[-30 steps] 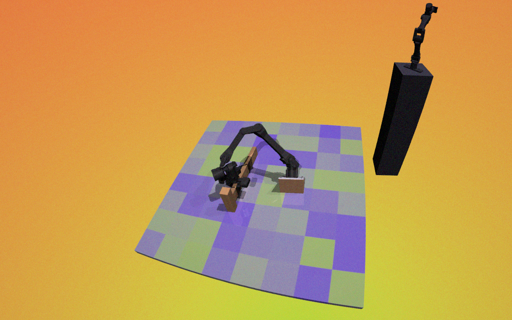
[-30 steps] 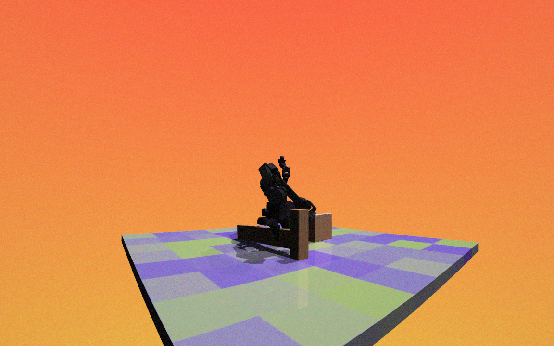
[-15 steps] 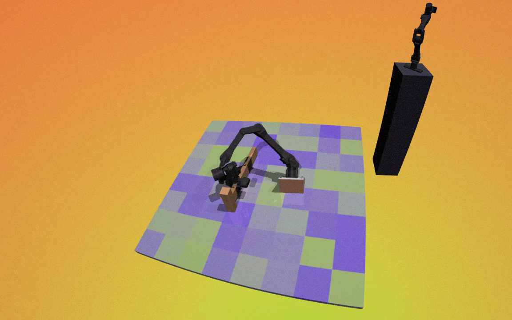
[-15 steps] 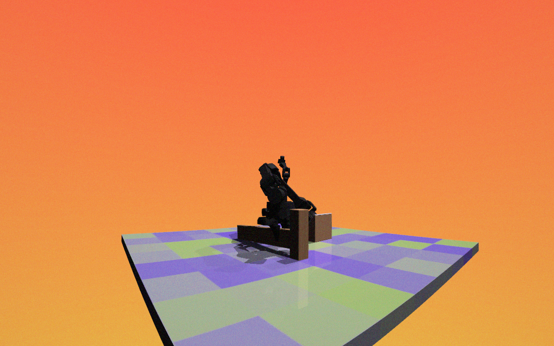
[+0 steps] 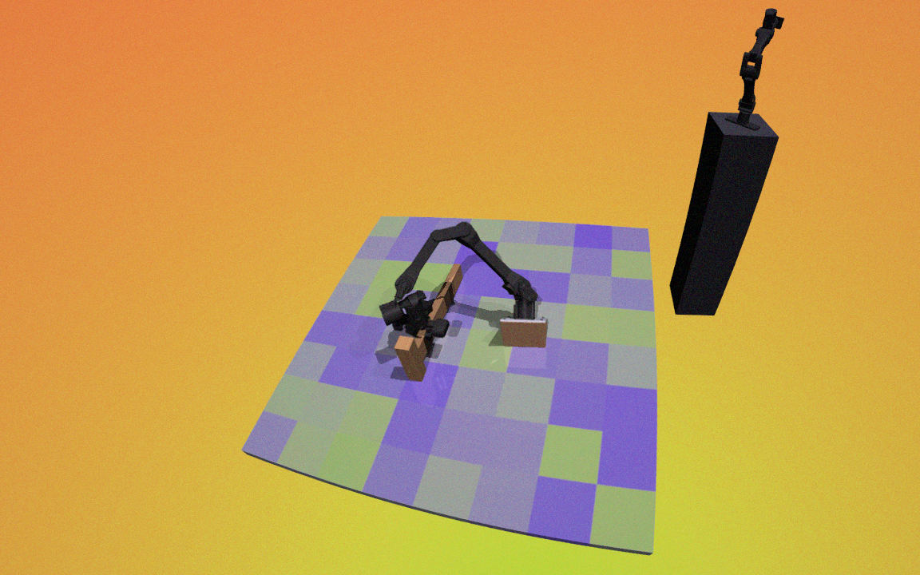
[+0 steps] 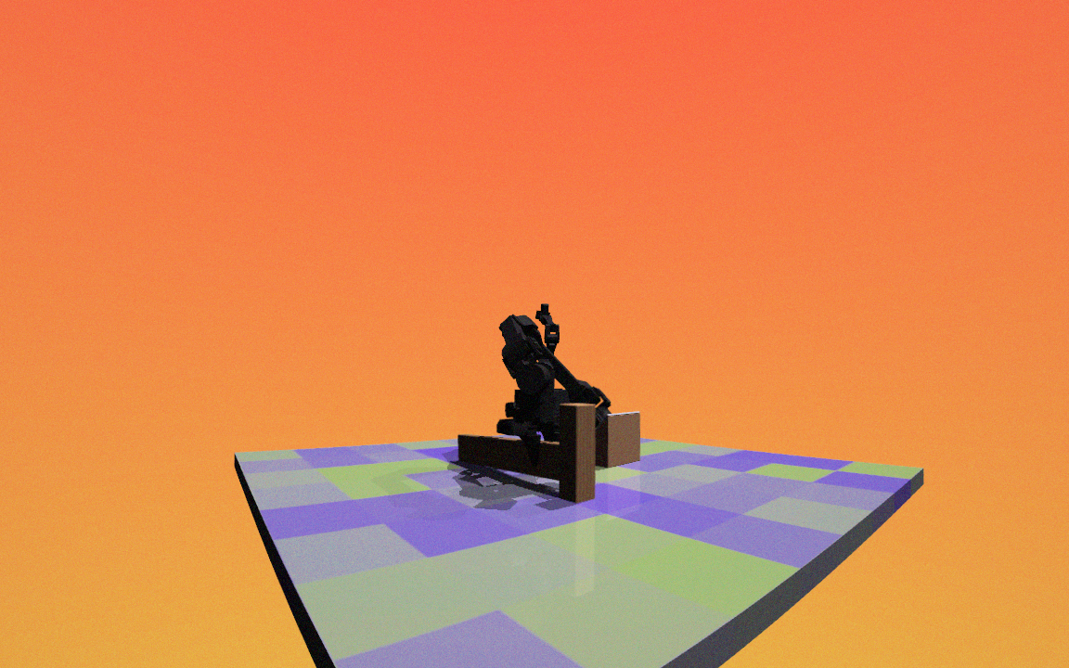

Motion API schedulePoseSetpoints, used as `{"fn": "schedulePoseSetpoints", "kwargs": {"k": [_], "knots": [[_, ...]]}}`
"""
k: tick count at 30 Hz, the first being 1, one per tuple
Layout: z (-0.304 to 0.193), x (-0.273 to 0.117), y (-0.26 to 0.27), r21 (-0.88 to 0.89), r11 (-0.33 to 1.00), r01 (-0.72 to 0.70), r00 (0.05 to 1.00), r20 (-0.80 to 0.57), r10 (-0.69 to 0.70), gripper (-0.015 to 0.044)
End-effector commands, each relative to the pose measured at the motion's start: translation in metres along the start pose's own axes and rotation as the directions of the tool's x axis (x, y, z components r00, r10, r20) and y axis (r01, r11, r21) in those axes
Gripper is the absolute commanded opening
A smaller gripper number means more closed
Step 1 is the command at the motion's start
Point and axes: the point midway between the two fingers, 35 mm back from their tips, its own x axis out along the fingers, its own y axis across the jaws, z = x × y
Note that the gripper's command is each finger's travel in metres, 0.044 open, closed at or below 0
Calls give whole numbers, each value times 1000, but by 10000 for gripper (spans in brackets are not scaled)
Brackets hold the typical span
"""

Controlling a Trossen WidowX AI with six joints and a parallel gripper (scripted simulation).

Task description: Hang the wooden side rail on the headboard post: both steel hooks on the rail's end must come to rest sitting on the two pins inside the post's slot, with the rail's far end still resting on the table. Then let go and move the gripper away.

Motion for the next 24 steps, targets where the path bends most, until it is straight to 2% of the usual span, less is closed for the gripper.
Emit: {"fn": "schedulePoseSetpoints", "kwargs": {"k": [1,24], "knots": [[-3,-2,-1,-2,1000,-6,1000,-7,6,0],[-3,2,-1,-2,1000,-6,1000,-7,6,0]]}}
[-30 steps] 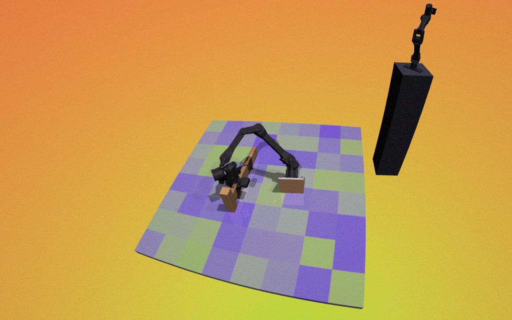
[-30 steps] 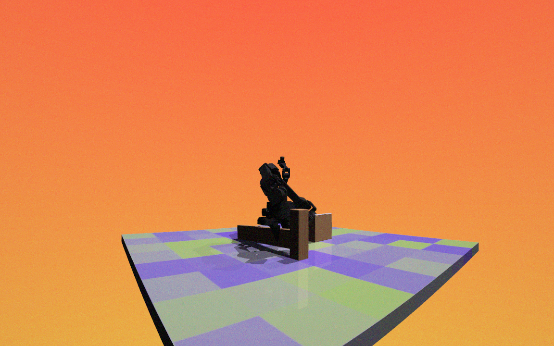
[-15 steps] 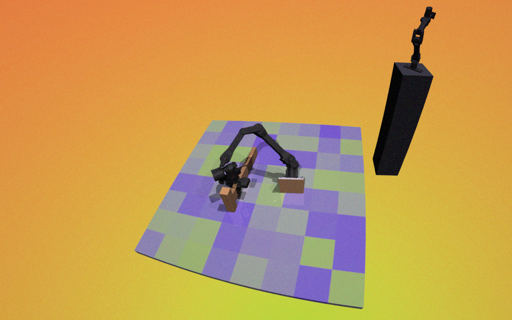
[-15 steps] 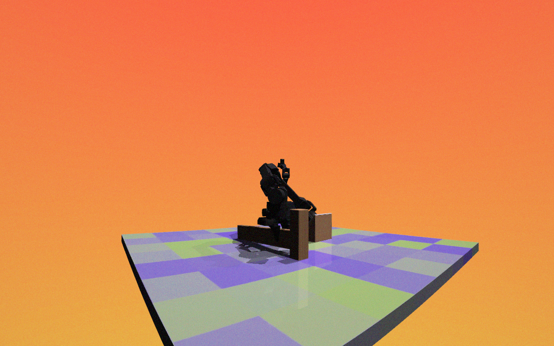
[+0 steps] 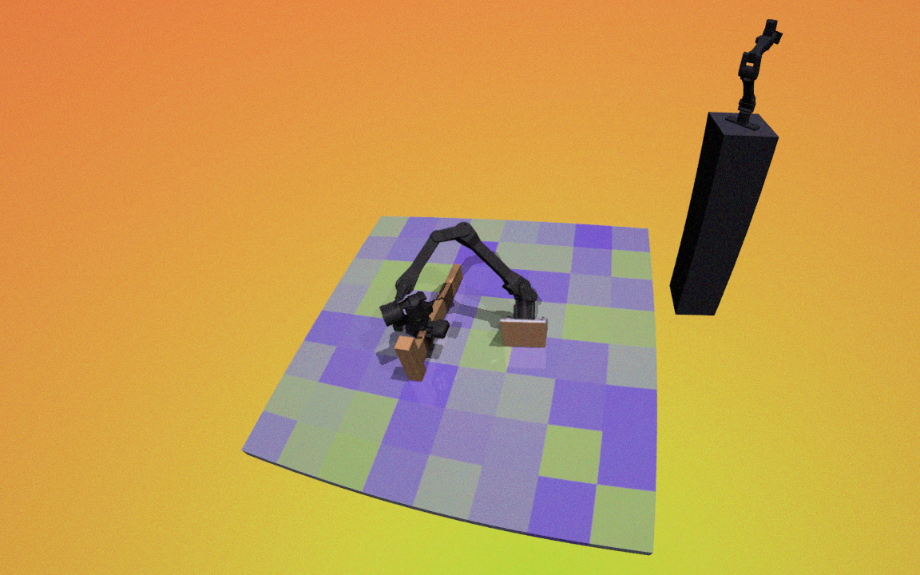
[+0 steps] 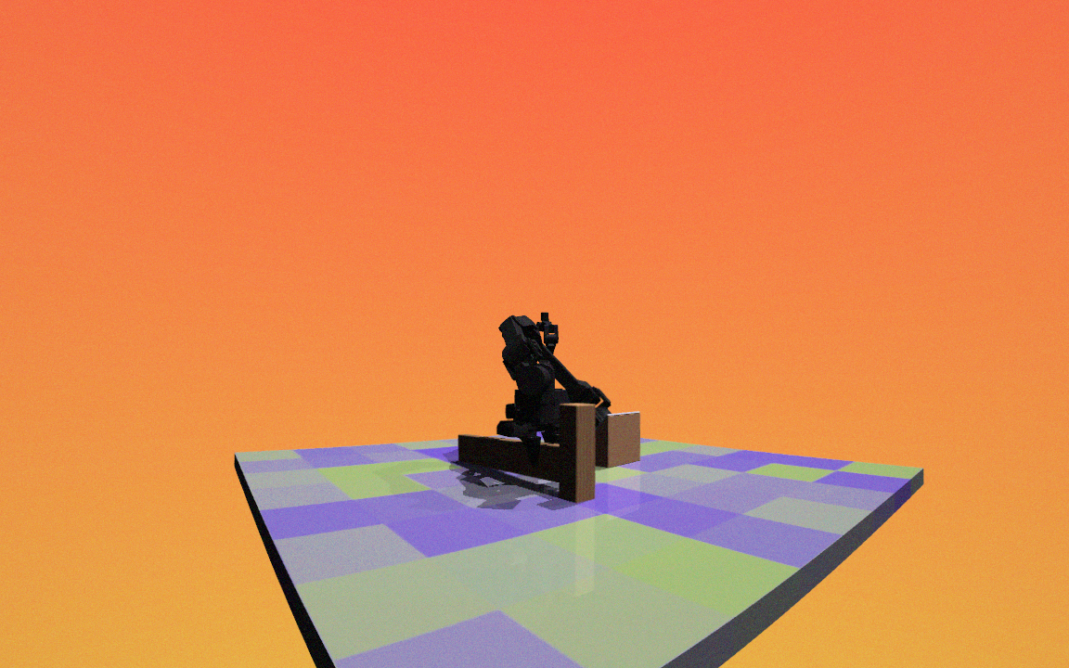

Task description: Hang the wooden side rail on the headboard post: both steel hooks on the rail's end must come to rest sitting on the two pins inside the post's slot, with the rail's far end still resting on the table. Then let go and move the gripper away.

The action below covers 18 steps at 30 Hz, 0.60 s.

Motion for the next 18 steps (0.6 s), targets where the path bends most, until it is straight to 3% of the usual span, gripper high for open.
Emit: {"fn": "schedulePoseSetpoints", "kwargs": {"k": [1,18], "knots": [[-3,-1,-1,-4,1000,-2,1000,-9,2,0],[-3,2,-1,-4,1000,-2,1000,-9,2,0]]}}
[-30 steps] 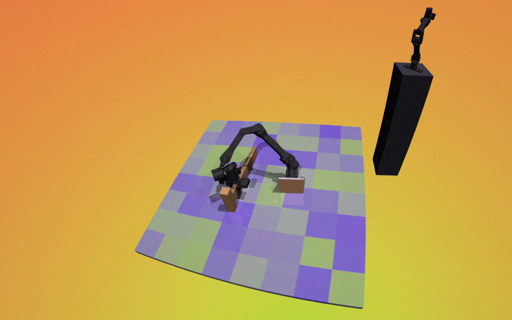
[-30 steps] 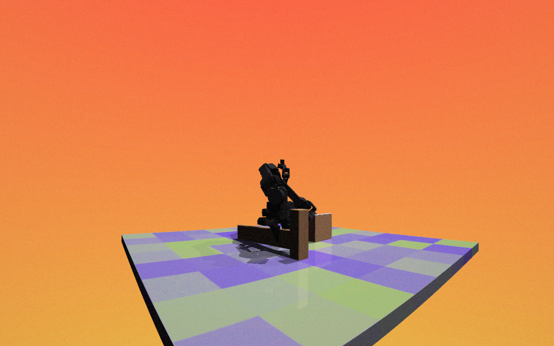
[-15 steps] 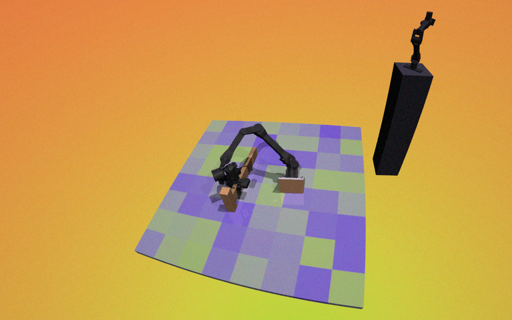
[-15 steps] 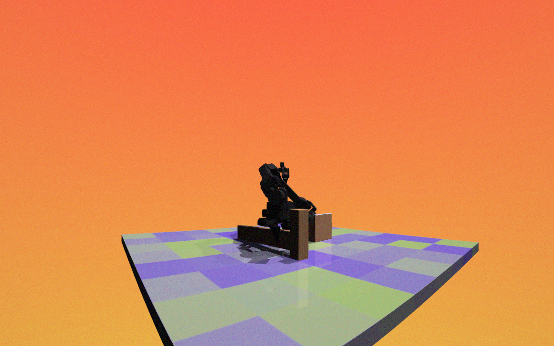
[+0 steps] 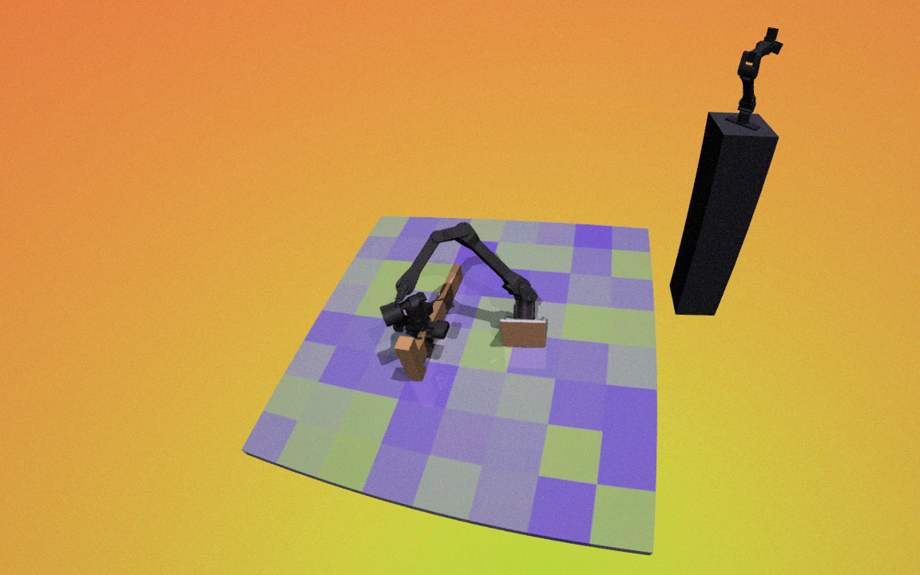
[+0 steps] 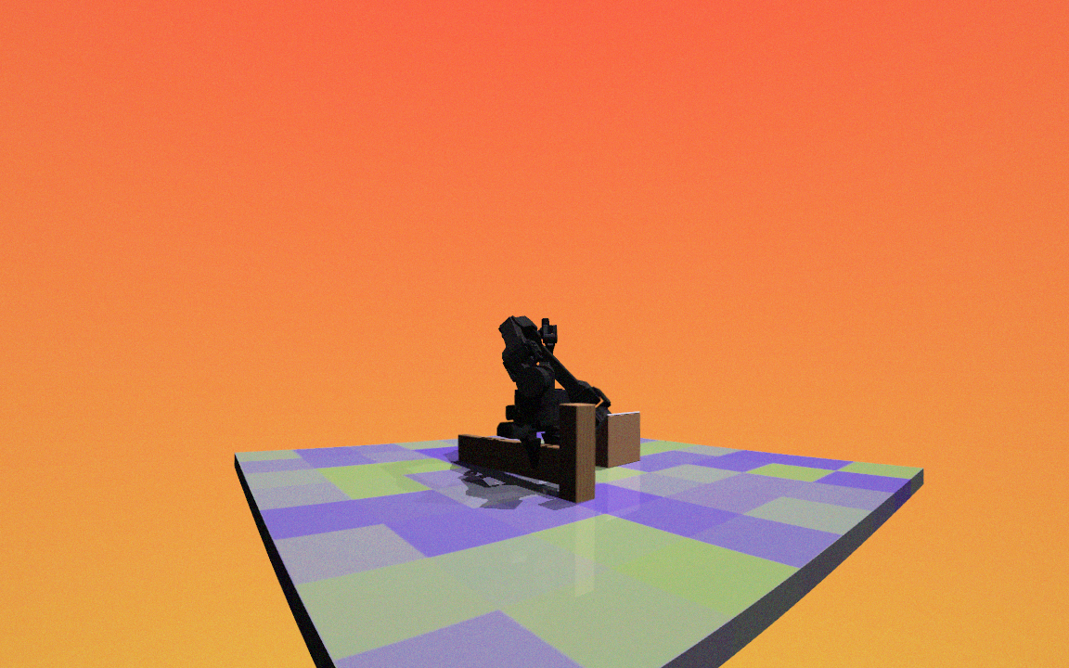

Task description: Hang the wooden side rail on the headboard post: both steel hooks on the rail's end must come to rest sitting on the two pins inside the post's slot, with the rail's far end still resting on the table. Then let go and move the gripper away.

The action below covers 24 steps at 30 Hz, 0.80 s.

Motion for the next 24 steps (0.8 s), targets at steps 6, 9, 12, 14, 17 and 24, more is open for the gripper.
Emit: {"fn": "schedulePoseSetpoints", "kwargs": {"k": [6,9,12,14,17,24], "knots": [[-3,0,0,-4,1000,-3,1000,-8,3,0],[-3,0,0,-4,1000,-3,1000,-8,3,0],[-3,1,0,-4,1000,-3,1000,-8,3,0],[-3,1,0,-4,1000,-3,1000,-8,3,0],[-3,2,0,-4,1000,-3,1000,-8,3,0],[-3,3,0,-4,1000,-3,1000,-8,3,0]]}}
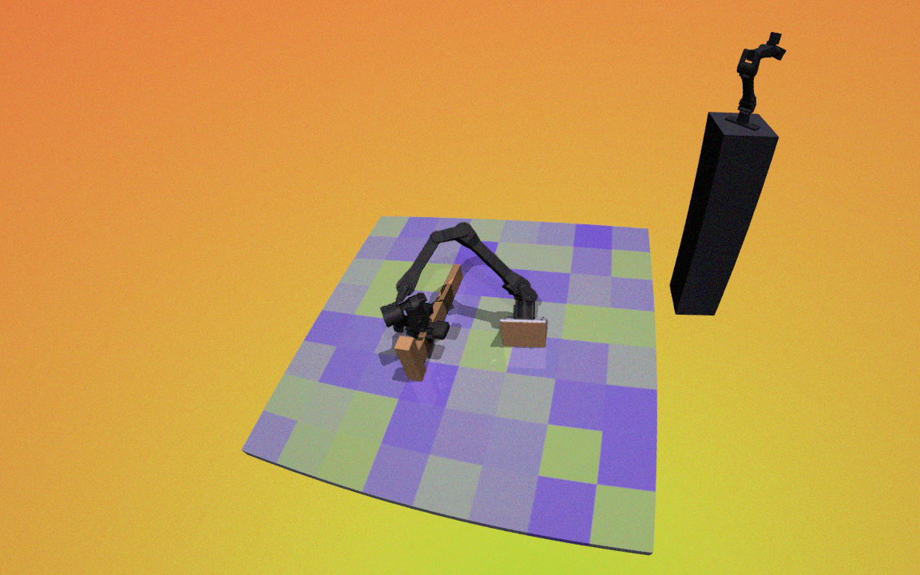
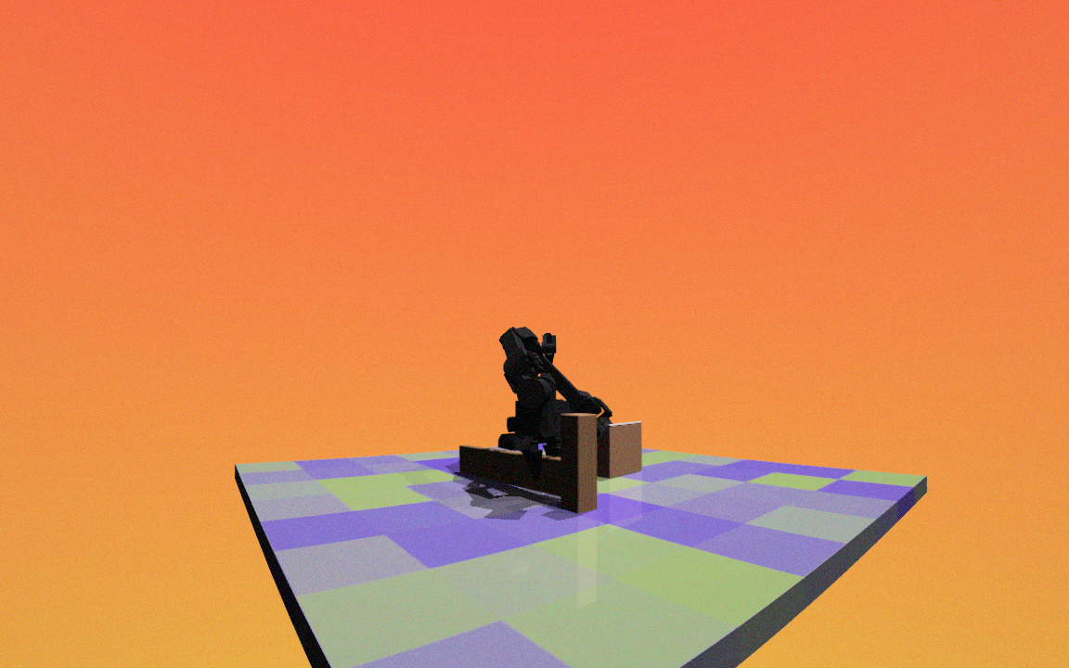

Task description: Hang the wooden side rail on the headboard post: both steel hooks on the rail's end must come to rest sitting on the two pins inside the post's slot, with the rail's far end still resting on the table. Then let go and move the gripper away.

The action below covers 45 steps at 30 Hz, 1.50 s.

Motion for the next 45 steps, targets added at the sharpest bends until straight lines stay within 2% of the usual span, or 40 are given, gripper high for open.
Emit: {"fn": "schedulePoseSetpoints", "kwargs": {"k": [1,12,24,29,36,41,45], "knots": [[-2,0,0,-3,1000,-3,1000,-8,3,0],[-2,1,0,-3,1000,-3,1000,-8,3,0],[0,1,-1,-2,1000,0,1000,0,0,315],[-1,-29,0,-3,1000,-2,1000,-7,2,440],[0,-40,-1,-3,1000,-2,1000,-9,2,440],[27,-39,1,-4,1000,-2,1000,-8,2,440],[30,-39,1,-4,1000,-2,1000,-7,2,440]]}}
